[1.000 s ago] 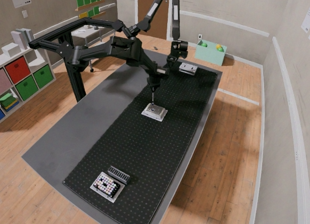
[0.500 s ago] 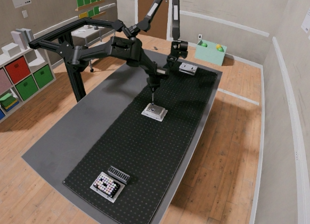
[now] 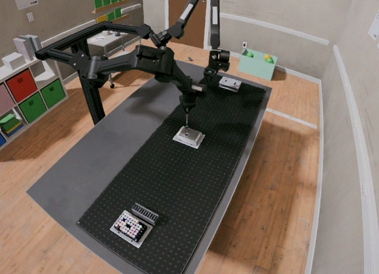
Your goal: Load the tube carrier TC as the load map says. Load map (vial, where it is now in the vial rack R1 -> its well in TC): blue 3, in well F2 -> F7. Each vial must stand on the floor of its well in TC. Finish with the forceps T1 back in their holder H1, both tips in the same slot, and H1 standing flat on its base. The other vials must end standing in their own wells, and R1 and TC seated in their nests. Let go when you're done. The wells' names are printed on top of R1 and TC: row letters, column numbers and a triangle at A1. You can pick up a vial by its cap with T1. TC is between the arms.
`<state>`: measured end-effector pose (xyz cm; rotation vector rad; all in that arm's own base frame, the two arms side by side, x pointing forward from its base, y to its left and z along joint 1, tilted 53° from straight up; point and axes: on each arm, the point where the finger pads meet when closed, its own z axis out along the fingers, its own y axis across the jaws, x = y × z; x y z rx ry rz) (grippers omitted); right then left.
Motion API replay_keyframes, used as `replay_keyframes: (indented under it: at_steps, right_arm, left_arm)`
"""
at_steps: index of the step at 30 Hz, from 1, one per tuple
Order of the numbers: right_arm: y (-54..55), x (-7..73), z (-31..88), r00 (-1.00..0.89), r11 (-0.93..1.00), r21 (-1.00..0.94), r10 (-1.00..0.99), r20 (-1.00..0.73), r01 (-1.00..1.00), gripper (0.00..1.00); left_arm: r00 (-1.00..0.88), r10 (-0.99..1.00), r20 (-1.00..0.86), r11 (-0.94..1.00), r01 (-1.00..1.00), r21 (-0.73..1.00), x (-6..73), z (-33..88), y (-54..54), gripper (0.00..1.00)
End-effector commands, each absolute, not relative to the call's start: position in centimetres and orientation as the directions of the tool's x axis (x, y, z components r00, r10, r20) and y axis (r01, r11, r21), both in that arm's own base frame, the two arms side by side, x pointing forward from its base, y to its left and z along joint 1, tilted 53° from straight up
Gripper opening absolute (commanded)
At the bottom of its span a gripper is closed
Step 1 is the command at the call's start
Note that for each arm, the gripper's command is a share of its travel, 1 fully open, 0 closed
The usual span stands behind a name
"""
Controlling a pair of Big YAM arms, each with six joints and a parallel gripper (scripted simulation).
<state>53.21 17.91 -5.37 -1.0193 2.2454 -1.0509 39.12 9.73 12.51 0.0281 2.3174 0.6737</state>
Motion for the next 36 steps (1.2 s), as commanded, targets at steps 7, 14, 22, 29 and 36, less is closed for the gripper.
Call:
replay_keyframes:
  at_steps: [7, 14, 22, 29, 36]
  right_arm:
    - [16.93, 54.14, -5.96, -0.632, 0.439, -0.791, -0.77, -0.088, -0.425, 0.07]
    - [16.89, 54.22, -6.0, -0.633, 0.441, -0.791, -0.769, -0.089, -0.424, 0.07]
    - [16.84, 54.37, -6.07, -0.632, 0.439, -0.792, -0.77, -0.088, -0.425, 0.07]
    - [16.8, 54.48, -6.12, -0.632, 0.439, -0.792, -0.77, -0.088, -0.425, 0.07]
    - [16.72, 54.52, -6.23, -0.632, 0.439, -0.792, -0.77, -0.088, -0.425, 0.07]
  left_arm:
    - [-0.738, 0.213, -0.641, 0.862, -0.167, 0.478, 39.31, 12.87, 9.73, 1.0]
    - [-0.738, 0.213, -0.641, 0.862, -0.167, 0.478, 39.31, 12.87, 9.73, 1.0]
    - [-0.738, 0.213, -0.641, 0.862, -0.167, 0.478, 39.31, 12.87, 9.73, 1.0]
    - [-0.738, 0.213, -0.641, 0.862, -0.167, 0.478, 39.31, 12.87, 9.73, 1.0]
    - [-0.738, 0.213, -0.641, 0.862, -0.167, 0.478, 39.31, 12.87, 9.73, 1.0]
